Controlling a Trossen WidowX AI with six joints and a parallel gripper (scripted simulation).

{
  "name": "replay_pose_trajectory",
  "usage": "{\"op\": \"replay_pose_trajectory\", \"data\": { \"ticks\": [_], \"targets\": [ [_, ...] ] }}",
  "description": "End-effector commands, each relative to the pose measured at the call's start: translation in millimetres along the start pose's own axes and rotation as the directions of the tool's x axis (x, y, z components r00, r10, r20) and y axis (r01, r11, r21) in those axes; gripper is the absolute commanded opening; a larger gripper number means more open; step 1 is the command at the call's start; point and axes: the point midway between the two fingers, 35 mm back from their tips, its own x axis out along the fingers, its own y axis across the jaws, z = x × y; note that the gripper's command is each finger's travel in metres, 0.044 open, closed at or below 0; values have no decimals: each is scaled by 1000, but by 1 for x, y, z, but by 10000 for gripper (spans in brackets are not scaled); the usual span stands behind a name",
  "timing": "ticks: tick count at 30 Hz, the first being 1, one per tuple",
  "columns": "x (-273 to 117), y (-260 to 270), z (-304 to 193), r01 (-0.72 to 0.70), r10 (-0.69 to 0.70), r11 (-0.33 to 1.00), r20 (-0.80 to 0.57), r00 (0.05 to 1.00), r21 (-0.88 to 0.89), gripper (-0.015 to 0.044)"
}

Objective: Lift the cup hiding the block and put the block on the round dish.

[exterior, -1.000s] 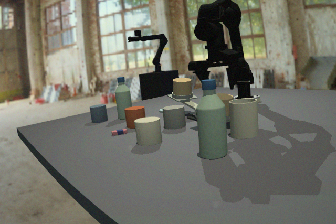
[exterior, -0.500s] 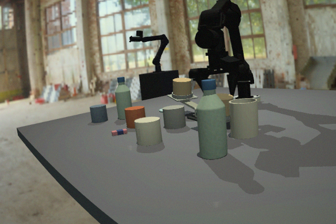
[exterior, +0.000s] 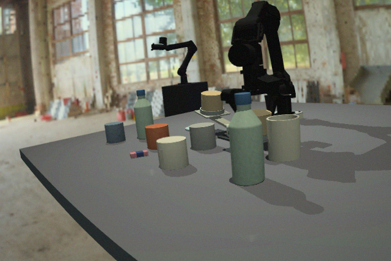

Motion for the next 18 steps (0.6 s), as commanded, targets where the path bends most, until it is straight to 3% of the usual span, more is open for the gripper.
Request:
{"op": "replay_pose_trajectory", "data": {
  "ticks": [1,7,10,18],
  "targets": [
    [7,2,0,-8,8,1000,2,1000,-1,440],
    [14,3,-1,-8,8,1000,2,1000,-1,440],
    [14,3,-1,-8,8,1000,2,1000,-1,361],
    [14,3,-1,-8,8,1000,2,1000,-1,308]
  ]
}}
